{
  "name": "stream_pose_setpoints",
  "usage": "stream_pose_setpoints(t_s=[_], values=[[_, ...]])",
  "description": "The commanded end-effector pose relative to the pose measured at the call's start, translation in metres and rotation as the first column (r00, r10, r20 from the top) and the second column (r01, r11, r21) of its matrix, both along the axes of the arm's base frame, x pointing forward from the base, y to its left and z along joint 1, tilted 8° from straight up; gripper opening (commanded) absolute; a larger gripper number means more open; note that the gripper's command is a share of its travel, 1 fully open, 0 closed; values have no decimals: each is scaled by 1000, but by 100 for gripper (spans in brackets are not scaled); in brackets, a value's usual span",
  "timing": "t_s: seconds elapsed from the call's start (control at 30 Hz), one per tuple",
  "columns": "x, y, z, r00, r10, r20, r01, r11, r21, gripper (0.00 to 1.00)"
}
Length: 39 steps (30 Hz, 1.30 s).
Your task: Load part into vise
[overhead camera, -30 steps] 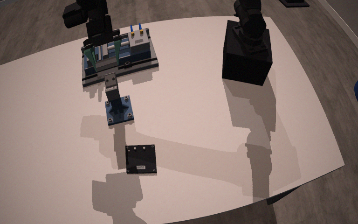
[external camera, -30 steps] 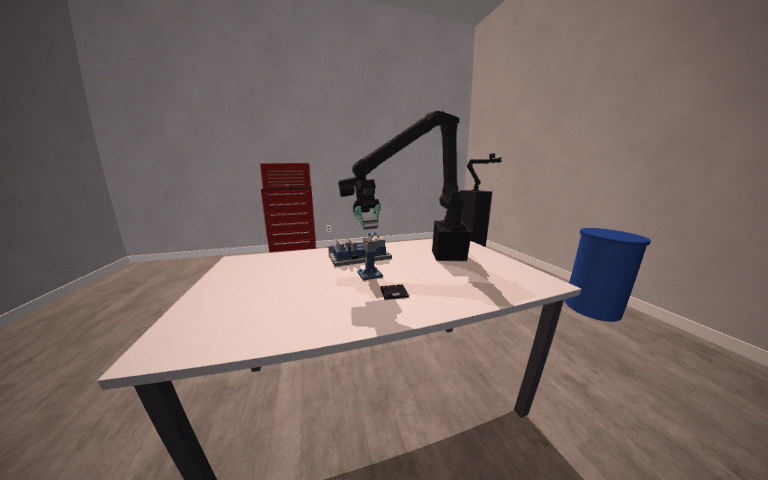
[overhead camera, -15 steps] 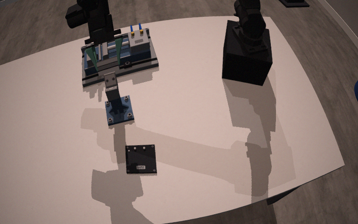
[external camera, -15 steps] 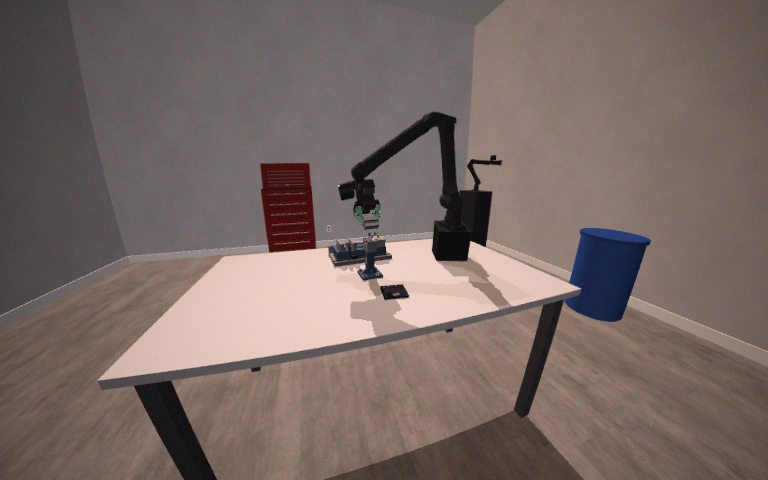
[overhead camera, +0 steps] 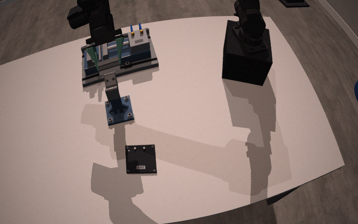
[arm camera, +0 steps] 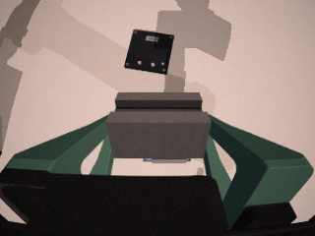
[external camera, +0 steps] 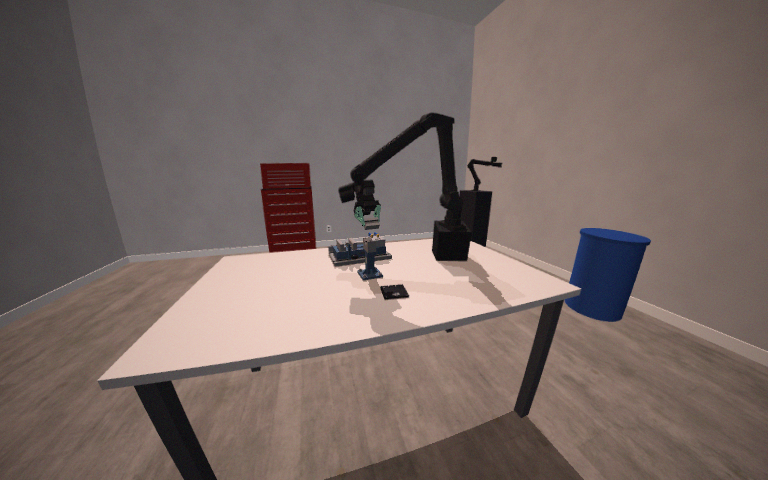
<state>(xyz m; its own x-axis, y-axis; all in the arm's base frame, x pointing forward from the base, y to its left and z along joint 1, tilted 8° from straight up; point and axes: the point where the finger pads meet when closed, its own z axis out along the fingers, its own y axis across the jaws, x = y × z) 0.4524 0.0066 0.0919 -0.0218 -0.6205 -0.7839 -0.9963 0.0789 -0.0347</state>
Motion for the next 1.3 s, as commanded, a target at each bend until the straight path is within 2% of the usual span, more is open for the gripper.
stream_pose_setpoints(t_s=[0.0, 1.27], values=[[24, -15, 23, 997, -9, 73, 10, 1000, -4, 0], [25, -15, 25, 997, -13, 75, 13, 1000, 4, 0]])
